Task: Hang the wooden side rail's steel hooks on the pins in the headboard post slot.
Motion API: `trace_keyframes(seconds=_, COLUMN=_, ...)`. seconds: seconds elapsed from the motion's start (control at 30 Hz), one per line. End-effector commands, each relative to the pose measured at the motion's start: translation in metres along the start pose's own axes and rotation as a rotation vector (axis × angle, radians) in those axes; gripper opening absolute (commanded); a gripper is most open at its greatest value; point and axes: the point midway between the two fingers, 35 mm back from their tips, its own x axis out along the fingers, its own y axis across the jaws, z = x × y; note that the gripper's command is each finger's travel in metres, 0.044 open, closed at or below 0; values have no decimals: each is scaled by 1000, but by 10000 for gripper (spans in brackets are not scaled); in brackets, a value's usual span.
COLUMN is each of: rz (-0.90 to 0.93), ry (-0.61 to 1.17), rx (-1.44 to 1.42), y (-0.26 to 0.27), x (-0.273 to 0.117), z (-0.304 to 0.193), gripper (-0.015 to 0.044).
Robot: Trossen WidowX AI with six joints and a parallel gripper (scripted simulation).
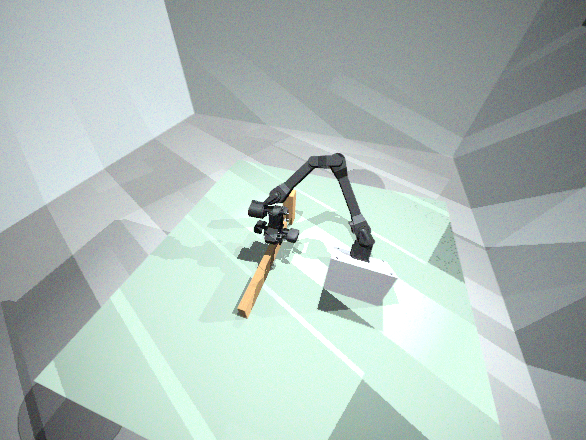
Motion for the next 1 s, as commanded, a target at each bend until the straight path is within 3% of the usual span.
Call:
trace_keyframes(seconds=0.0, rz=-13, ry=0, rx=1, y=-2, x=-6, z=1, gripper=0)
trace_keyframes(seconds=0.97, rz=-13, ry=-1, rx=1, y=-2, x=-11, z=1, gripper=0)
